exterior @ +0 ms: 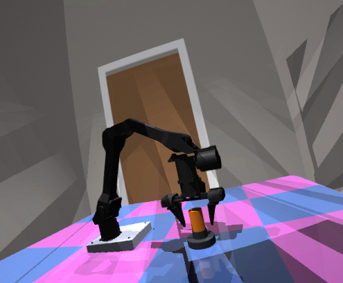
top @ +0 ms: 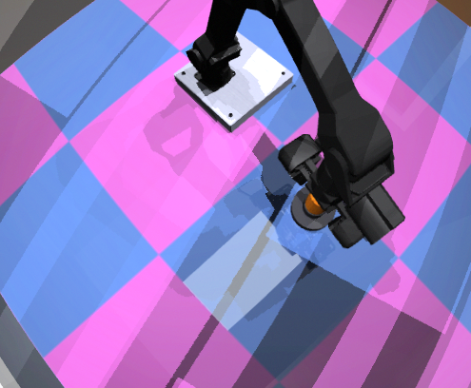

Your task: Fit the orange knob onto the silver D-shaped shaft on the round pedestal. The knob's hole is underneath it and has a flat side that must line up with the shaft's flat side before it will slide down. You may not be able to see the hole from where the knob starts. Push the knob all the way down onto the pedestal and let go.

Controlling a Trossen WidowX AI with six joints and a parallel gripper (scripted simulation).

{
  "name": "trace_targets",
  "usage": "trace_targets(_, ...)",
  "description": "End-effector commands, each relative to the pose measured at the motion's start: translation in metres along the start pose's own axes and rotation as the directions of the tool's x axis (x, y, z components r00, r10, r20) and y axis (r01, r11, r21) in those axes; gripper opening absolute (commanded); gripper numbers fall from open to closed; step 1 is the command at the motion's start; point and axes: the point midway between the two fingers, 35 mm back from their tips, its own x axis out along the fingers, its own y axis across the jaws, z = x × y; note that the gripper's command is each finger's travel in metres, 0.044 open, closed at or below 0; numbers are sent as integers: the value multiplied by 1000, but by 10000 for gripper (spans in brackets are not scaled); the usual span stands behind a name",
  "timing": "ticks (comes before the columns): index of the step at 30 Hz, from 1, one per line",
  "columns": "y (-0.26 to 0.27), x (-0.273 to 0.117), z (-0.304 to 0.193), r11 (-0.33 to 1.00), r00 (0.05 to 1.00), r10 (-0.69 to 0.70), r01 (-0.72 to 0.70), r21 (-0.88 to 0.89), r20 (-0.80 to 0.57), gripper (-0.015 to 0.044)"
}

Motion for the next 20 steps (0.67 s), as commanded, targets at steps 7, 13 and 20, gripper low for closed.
trace_targets(7, -1, -9, 0, 1000, 1000, 0, 0, 0, 0, 440)
trace_targets(13, -1, -87, 0, 1000, 1000, 0, 0, 0, 0, 440)
trace_targets(20, -3, -96, 0, 1000, 1000, 0, 0, 0, 0, 440)
